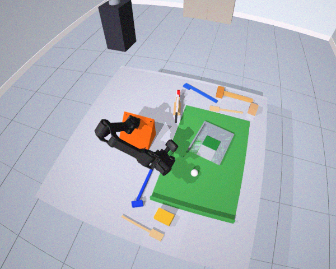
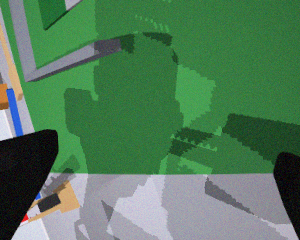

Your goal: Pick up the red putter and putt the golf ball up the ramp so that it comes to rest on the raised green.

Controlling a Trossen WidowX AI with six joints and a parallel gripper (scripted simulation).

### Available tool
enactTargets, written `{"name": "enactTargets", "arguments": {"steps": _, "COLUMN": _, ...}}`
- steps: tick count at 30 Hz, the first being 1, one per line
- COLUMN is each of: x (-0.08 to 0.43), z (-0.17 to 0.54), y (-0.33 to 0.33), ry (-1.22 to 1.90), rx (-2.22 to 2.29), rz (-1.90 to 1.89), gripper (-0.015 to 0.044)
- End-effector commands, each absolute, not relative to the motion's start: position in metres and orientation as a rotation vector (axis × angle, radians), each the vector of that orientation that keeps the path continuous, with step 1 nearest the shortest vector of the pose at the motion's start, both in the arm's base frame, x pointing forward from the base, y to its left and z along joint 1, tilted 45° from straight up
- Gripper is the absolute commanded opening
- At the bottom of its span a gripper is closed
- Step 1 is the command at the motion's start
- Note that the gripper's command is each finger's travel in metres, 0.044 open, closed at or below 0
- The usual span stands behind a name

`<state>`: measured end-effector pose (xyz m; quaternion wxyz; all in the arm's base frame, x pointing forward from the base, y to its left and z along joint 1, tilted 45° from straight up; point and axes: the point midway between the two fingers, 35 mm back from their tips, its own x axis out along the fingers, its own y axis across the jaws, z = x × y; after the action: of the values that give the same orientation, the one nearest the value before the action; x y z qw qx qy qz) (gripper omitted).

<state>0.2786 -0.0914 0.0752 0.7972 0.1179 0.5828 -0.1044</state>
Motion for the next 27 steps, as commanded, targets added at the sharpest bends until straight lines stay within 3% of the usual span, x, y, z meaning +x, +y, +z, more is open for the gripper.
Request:
{"name": "enactTargets", "arguments": {"steps": 1, "x": 0.290, "z": 0.047, "y": -0.049, "ry": 1.382, "rx": -0.022, "rz": -0.012, "gripper": 0.0440}}
{"name": "enactTargets", "arguments": {"steps": 9, "x": 0.280, "z": -0.015, "y": 0.040, "ry": 1.555, "rx": -0.660, "rz": 0.467, "gripper": 0.0440}}
{"name": "enactTargets", "arguments": {"steps": 21, "x": 0.214, "z": -0.095, "y": 0.135, "ry": 1.510, "rx": -1.720, "rz": 1.183, "gripper": 0.0440}}
{"name": "enactTargets", "arguments": {"steps": 27, "x": 0.211, "z": -0.099, "y": 0.139, "ry": 1.498, "rx": -1.779, "rz": 1.219, "gripper": 0.0440}}
